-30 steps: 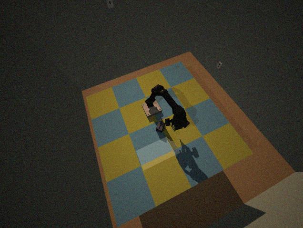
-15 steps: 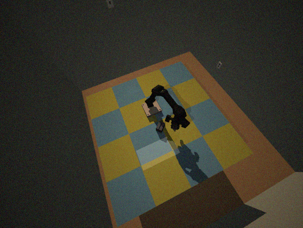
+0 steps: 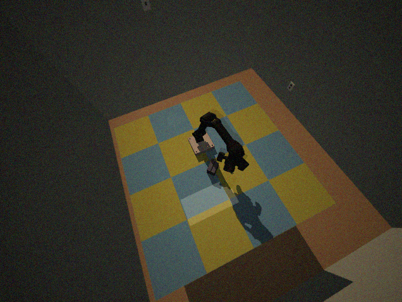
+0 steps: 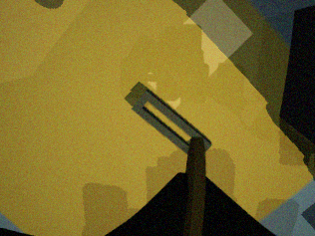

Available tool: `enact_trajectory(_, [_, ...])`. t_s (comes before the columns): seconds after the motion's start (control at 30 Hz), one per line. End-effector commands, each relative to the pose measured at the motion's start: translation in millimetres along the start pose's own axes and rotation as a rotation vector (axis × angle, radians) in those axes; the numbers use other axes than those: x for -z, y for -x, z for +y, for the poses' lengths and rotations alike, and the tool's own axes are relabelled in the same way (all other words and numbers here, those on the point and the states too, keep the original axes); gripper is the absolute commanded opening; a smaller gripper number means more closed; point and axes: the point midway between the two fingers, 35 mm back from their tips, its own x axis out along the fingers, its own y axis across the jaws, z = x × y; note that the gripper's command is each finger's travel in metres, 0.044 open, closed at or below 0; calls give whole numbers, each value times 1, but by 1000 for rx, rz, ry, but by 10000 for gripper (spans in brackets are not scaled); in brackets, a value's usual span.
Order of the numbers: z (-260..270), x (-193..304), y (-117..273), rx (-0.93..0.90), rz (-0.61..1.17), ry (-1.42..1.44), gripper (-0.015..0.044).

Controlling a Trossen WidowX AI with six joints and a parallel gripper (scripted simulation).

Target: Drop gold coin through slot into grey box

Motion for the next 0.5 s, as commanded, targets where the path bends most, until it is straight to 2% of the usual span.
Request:
enact_trajectory(0.0, [-8, -7, 3, -6, -7, 2, 0])
enact_trajectory(0.47, [-40, -25, 4, -3, -9, 2, 0])
